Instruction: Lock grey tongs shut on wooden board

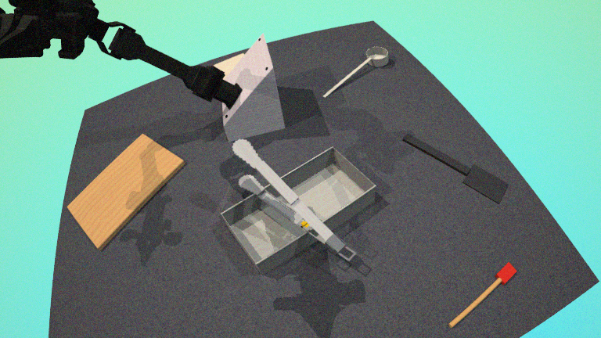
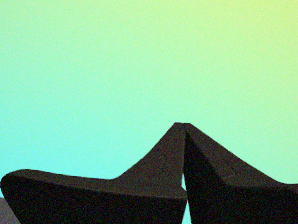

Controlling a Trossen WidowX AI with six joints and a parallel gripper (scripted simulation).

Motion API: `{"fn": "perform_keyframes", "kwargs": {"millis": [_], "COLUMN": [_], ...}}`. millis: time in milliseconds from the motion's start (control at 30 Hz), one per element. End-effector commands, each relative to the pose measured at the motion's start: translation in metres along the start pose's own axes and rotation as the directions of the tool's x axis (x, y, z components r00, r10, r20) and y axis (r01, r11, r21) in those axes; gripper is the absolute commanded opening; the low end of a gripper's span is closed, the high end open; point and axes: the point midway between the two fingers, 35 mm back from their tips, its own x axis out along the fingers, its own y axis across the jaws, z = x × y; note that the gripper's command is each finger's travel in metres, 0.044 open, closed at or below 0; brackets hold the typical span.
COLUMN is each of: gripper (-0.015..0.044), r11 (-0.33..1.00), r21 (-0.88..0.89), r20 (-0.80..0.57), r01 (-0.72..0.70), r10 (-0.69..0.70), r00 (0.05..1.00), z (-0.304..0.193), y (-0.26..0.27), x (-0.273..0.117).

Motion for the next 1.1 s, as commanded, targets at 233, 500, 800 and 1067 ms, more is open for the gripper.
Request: {"fn": "perform_keyframes", "kwargs": {"millis": [233, 500, 800, 1067], "gripper": [-0.0150, -0.0150, -0.0150, -0.0150], "r11": [0.914, 0.788, 0.671, 0.637], "r21": [0.048, 0.167, 0.307, 0.357], "r20": [-0.272, -0.525, -0.789, -0.918], "r01": [-0.403, -0.592, -0.675, -0.684], "r10": [0.401, 0.580, 0.576, 0.375], "r00": [0.875, 0.623, 0.215, -0.130], "z": [-0.064, -0.131, -0.217, -0.281], "y": [0.172, 0.282, 0.373, 0.411], "x": [0.034, 0.017, -0.042, -0.108]}}
